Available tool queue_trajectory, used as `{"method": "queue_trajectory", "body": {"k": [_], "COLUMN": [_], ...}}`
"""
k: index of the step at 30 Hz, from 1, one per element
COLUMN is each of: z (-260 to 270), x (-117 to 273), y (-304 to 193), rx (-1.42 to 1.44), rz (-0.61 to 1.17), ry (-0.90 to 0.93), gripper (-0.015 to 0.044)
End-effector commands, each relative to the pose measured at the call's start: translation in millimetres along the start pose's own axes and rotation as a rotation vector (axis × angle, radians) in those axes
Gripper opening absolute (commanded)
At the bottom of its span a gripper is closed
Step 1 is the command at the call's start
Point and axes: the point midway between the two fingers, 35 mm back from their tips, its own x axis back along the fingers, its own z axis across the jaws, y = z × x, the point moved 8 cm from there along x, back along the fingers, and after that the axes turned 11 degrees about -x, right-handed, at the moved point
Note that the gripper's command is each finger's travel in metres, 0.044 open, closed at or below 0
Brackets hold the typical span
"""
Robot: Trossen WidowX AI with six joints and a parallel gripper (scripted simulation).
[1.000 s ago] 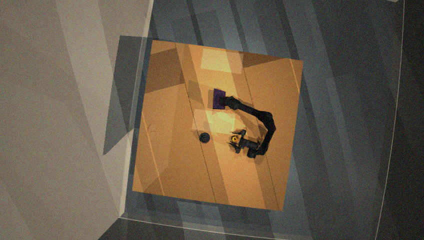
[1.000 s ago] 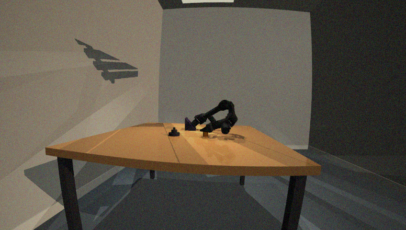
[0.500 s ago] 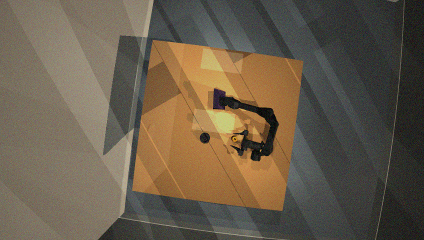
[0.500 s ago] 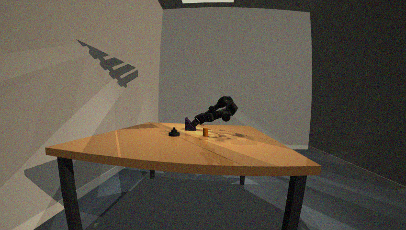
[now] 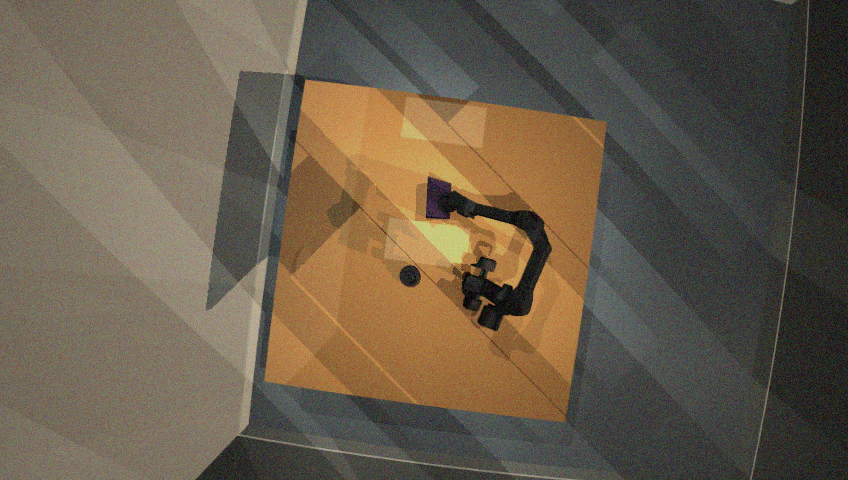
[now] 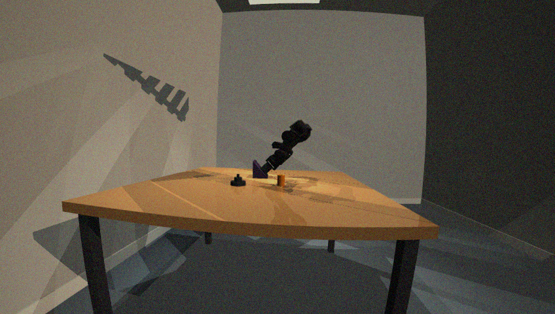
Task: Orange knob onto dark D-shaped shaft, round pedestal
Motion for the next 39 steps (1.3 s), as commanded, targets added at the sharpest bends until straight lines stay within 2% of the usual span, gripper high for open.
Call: {"method": "queue_trajectory", "body": {"k": [1, 14, 31, 34, 39], "z": [3, 3, 5, 5, 5], "x": [18, 19, 13, 13, 13], "y": [26, 25, 34, 35, 35], "rx": [0.022, 0.08, 1.603, 1.722, 1.731], "rz": [0.341, 0.343, 0.31, 0.298, 0.297], "ry": [0.039, 0.049, 0.365, 0.396, 0.398], "gripper": [0.044, 0.044, 0.044, 0.044, 0.044]}}
